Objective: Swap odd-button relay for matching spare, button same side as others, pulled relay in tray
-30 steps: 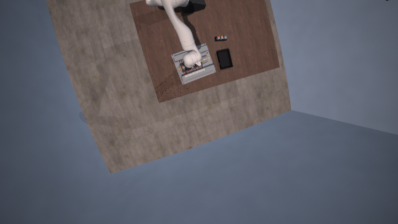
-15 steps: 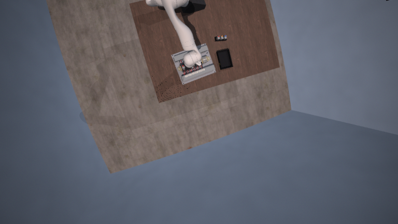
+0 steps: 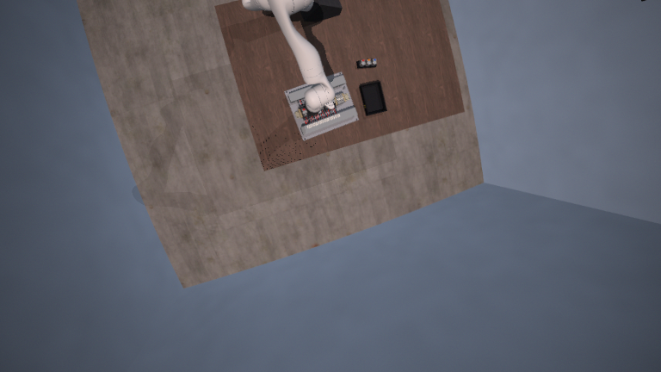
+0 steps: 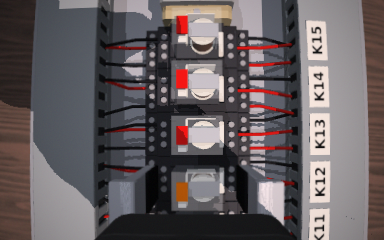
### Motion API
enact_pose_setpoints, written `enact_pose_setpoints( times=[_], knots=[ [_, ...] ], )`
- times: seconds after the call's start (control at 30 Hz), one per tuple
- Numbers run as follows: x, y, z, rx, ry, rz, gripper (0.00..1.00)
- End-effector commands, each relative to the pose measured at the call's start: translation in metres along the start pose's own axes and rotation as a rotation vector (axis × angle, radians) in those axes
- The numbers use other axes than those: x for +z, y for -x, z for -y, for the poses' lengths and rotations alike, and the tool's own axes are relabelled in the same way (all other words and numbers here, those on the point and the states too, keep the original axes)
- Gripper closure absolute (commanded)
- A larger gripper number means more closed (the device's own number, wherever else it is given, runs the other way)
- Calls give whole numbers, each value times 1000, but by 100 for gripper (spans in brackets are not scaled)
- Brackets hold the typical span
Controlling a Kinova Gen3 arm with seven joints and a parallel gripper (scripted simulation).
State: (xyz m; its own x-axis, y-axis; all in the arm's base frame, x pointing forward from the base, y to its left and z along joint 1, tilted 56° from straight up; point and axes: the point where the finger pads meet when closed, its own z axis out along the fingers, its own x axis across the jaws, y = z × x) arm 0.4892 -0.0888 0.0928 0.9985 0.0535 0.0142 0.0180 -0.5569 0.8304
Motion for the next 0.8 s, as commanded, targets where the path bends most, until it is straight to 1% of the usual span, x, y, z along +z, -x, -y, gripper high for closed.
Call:
enact_pose_setpoints(
  times=[0.0, 0.77],
  knots=[
    [0, 0, 1, 1, -1, -2, 0],
    [-1, 0, 2, 2, -3, -1, 0]
  ],
)
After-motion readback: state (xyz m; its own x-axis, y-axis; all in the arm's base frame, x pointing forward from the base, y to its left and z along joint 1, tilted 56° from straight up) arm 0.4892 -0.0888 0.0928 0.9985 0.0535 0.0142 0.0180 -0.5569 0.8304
